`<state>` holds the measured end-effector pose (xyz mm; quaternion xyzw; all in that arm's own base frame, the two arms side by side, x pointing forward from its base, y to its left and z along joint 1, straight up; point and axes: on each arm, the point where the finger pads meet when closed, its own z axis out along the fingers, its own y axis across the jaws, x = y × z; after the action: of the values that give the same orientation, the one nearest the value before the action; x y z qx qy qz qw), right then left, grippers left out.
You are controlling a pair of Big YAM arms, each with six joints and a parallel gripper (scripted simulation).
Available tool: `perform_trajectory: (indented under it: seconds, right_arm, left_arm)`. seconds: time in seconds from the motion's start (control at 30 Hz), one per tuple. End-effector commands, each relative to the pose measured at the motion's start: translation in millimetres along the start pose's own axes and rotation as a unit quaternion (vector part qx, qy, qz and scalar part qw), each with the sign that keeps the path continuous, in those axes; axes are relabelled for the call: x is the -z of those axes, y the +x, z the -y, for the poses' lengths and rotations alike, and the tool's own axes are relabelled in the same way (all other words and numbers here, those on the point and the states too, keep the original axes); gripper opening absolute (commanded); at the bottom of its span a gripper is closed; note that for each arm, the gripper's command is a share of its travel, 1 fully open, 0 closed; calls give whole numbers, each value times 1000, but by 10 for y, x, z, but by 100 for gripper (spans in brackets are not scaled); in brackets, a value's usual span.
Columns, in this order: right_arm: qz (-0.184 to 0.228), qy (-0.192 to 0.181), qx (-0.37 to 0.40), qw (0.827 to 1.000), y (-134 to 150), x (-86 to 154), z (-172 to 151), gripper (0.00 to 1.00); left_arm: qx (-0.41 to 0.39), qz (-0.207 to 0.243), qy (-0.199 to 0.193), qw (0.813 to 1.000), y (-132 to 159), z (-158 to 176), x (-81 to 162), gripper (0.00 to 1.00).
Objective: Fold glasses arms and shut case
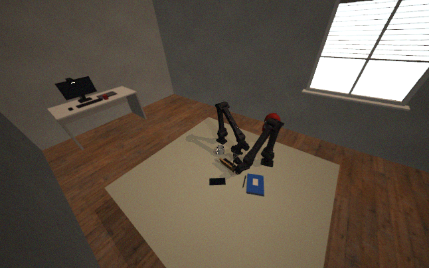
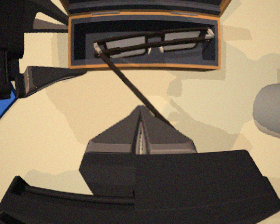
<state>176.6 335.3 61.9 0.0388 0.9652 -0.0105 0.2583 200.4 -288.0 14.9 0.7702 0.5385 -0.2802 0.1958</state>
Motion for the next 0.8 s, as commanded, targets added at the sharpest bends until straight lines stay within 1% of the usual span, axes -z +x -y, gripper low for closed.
perform_trajectory:
  seconds: [0.0, 0.1, 0.17, 0.23, 0.27, 0.3, 0.77]
  right_arm:
    - [1, -10, -6, 1000, -81, 59, 20, 0]
    - [0, -4, -3, 1000, -55, 12, 34, 0]
    - [2, -13, -7, 1000, -89, 47, 34, 0]
    - [2, -13, -7, 1000, -89, 47, 34, 0]
    - [1, -7, -4, 1000, -90, 36, 40, 0]
    - [2, -13, -8, 1000, -99, 43, 50, 0]
    - [2, -13, -8, 1000, -156, 9, 150, 0]
  left_arm:
    - [-7, 6, -10, 1000, -37, -44, 69, 57]
    - [-7, 6, -10, 1000, -37, -44, 69, 57]
    - [-7, 6, -10, 1000, -37, -44, 69, 57]
    - [-7, 6, -10, 1000, -37, -44, 69, 57]
    - [-7, 6, -10, 1000, -37, -44, 69, 57]
    - [-7, 6, -10, 1000, -37, -44, 69, 57]
    - [-7, 6, -10, 1000, -37, -44, 69, 57]
